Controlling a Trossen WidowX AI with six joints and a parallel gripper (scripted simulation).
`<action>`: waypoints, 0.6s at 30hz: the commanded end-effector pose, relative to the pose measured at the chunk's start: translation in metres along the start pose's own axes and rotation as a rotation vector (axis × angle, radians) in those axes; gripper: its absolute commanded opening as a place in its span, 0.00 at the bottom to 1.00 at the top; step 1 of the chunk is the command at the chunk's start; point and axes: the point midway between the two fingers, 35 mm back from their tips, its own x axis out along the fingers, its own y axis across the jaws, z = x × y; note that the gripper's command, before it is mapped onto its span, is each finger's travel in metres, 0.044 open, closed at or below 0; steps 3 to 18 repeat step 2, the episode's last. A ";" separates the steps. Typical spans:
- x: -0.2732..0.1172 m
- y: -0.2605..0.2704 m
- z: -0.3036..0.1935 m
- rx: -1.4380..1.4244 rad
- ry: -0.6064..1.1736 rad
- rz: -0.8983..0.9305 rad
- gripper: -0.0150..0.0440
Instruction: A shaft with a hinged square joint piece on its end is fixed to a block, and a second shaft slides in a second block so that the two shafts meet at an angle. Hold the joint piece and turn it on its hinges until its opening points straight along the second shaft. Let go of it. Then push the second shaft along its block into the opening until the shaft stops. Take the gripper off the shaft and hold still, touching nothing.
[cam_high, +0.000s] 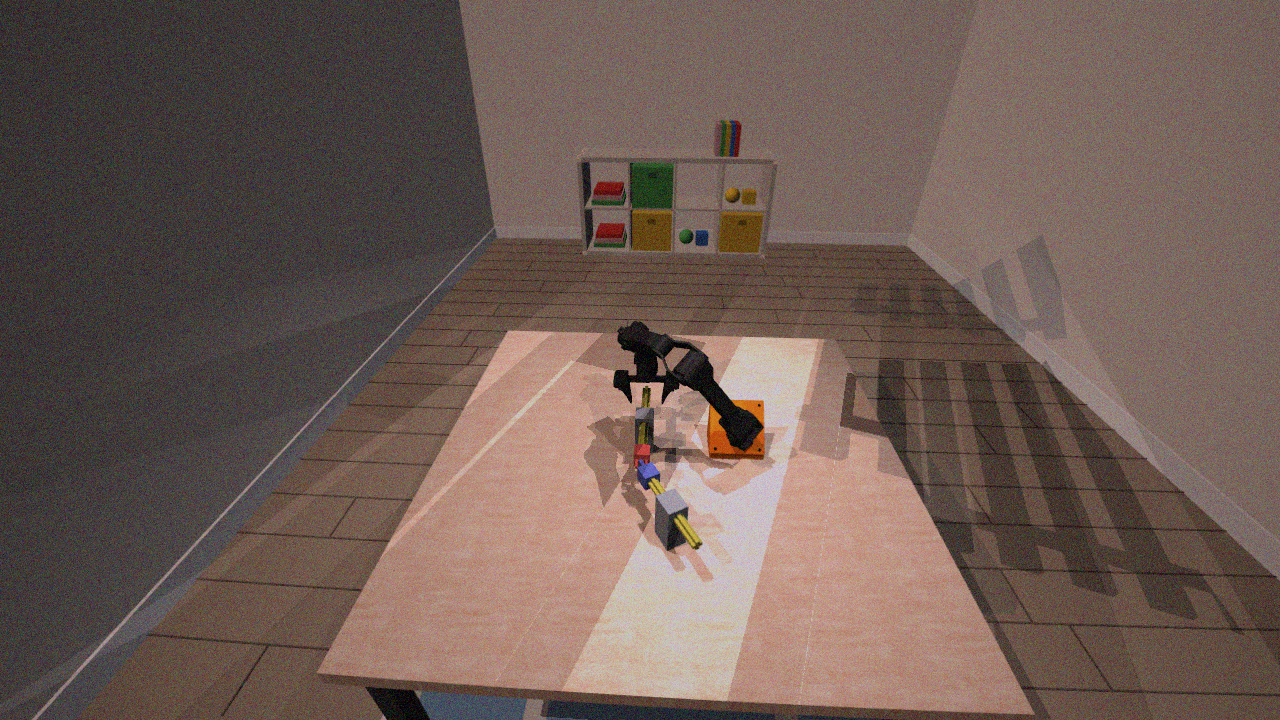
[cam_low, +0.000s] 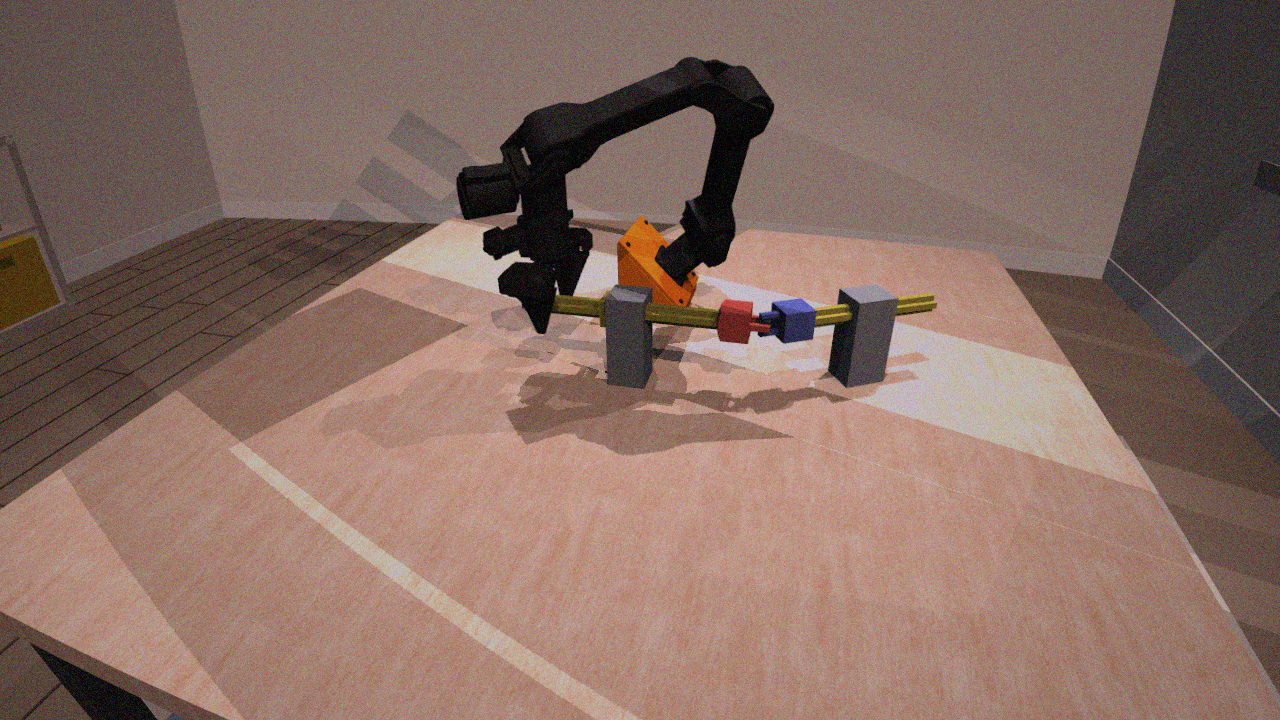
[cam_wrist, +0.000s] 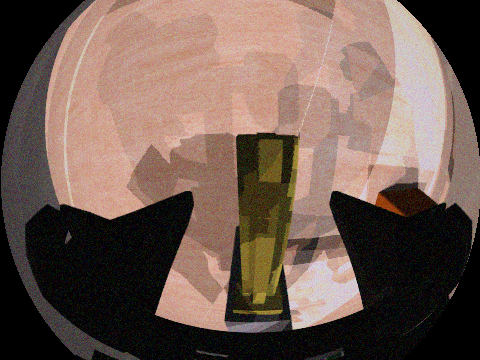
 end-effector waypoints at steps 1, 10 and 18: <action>-0.017 0.000 0.002 -0.003 -0.008 0.010 1.00; -0.017 0.000 0.002 -0.003 -0.008 0.010 1.00; -0.017 0.000 0.002 -0.003 -0.008 0.010 1.00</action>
